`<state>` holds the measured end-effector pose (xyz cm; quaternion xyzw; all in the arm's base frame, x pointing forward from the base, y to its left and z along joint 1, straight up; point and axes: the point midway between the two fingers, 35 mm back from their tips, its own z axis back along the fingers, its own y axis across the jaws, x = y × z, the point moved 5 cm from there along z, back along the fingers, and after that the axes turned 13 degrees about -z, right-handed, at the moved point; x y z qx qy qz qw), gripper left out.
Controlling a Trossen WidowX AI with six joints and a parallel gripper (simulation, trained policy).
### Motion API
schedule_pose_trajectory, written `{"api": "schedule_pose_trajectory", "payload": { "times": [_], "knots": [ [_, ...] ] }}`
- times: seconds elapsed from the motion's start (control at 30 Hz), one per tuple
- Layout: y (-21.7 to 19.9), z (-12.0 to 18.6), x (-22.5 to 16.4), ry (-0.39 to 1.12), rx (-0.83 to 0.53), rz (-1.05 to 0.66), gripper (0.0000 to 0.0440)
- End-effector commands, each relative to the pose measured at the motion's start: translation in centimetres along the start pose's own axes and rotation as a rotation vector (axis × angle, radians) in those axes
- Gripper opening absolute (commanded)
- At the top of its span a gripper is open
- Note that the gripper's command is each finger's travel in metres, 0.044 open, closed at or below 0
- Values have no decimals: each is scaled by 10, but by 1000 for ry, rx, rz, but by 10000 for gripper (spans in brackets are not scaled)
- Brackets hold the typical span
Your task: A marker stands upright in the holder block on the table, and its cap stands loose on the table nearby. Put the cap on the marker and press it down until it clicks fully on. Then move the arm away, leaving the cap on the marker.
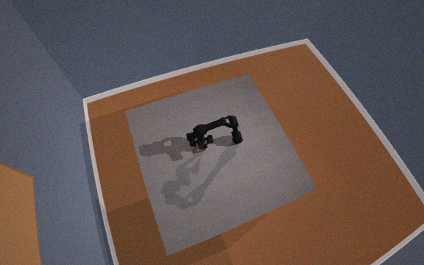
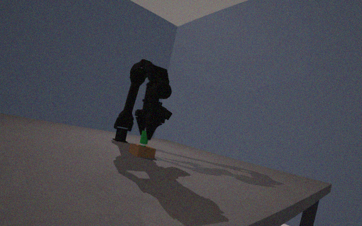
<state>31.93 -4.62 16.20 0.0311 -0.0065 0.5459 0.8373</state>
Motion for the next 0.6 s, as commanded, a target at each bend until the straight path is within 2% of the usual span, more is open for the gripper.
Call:
{"api": "schedule_pose_trajectory", "payload": {
  "times": [0.0, 0.27, 0.37, 0.47, 0.57],
  "knots": [
    [0, 15, 1, -17, -35, 12, 440],
    [2, 34, -1, -28, -80, 29, 439],
    [4, 40, -2, -31, -91, 28, 426],
    [6, 45, -3, -31, -96, 25, 384],
    [10, 48, -6, -28, -90, 16, 310]
  ]
}}
